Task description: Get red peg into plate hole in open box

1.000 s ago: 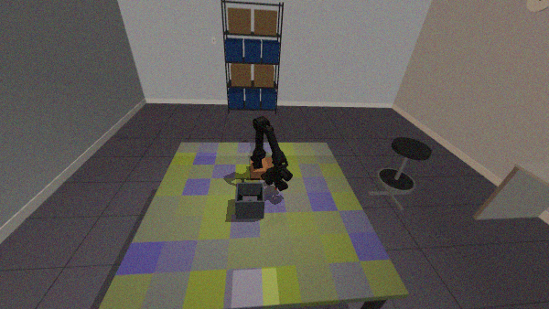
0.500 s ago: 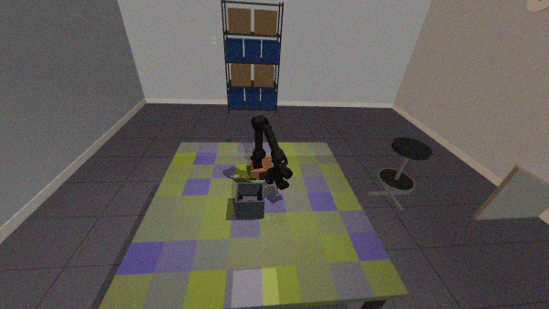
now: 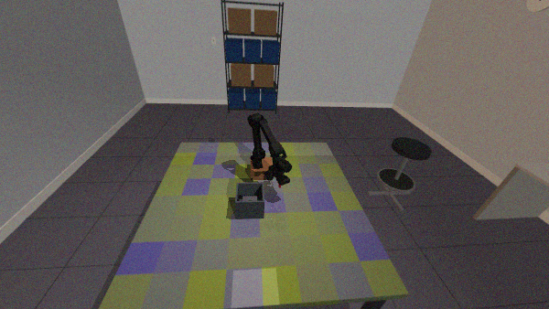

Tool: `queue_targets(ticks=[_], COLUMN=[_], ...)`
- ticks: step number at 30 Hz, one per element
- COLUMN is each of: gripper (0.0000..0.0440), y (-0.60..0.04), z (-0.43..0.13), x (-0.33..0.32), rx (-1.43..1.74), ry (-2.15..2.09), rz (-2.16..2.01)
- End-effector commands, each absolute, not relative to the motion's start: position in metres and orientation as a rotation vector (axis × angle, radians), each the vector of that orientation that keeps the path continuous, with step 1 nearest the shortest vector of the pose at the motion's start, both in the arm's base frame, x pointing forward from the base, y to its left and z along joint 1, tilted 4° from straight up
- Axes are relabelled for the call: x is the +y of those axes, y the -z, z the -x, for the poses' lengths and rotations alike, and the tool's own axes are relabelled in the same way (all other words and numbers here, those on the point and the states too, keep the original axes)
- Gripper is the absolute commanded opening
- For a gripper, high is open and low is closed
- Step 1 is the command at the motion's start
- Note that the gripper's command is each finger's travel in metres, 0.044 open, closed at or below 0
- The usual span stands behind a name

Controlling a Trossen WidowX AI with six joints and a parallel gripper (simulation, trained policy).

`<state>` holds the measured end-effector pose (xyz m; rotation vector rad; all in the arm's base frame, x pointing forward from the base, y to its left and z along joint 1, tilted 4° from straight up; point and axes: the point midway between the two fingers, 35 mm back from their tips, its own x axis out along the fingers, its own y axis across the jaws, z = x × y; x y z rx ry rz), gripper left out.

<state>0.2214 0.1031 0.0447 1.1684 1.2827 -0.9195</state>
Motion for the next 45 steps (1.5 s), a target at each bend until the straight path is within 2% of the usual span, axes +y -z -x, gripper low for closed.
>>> queue_targets(ticks=[1,22,45], gripper=[0.0,0.0,0.0], y=[-0.065,-0.146,-0.15], z=[-0.23,-0.257,-0.262], x=[0.102,0.048,-0.021], rx=[1.252,1.106,1.071], ry=[0.871,0.827,0.956], rz=[-1.2,-1.179,-1.125])
